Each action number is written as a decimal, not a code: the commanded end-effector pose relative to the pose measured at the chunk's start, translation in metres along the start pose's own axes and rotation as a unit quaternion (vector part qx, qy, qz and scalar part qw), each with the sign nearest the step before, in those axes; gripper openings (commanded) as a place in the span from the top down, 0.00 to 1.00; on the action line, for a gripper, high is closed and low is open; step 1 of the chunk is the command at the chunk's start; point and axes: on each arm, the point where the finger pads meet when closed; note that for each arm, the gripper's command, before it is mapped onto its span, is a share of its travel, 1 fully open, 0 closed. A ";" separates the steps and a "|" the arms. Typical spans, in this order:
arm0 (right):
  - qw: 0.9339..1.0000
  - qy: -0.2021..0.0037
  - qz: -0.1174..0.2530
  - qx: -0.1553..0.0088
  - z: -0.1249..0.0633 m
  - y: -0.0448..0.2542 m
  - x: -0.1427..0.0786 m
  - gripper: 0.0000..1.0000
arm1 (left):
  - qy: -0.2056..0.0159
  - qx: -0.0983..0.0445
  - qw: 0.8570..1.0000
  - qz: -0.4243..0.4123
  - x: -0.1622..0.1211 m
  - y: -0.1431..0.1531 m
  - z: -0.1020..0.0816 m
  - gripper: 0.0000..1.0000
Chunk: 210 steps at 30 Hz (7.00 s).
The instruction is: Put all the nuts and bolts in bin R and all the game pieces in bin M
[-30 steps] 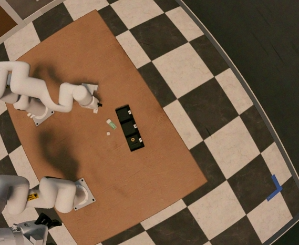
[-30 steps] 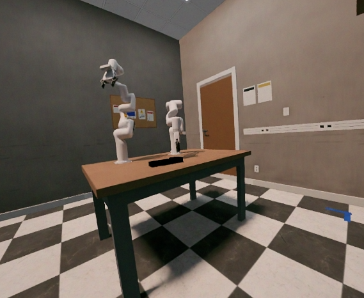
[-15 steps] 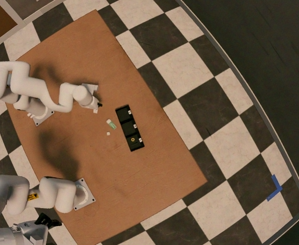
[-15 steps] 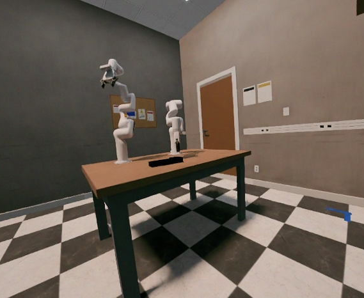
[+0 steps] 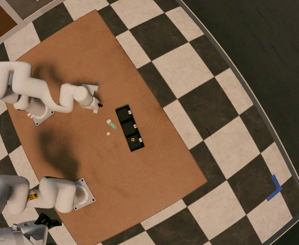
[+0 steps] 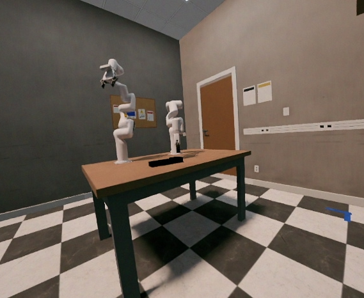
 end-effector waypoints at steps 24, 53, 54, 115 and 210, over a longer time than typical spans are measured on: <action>1.000 0.001 0.000 0.000 0.000 0.000 0.000 0.00 | 0.001 -0.002 1.000 0.000 0.001 0.002 0.055 0.58; 1.000 0.001 0.000 0.000 0.000 0.000 0.000 0.00 | 0.001 -0.002 1.000 0.000 0.001 0.002 0.055 0.79; 1.000 0.001 0.000 0.000 0.000 0.000 0.000 0.00 | 0.001 -0.002 1.000 0.000 0.001 0.002 0.055 0.79; 1.000 0.001 0.000 0.000 0.000 0.000 0.000 0.00 | 0.001 -0.003 1.000 0.000 -0.011 0.061 -0.005 0.79; 1.000 0.001 0.000 0.000 0.000 0.000 0.000 0.00 | 0.002 -0.002 0.871 0.491 -0.046 0.236 0.036 0.79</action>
Point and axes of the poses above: on each arm, the point where the finger pads meet when closed, its own z axis out along the fingers, its own y axis across the jaws, x = y × z, and after that the axes turned 11 degrees about z, right-handed
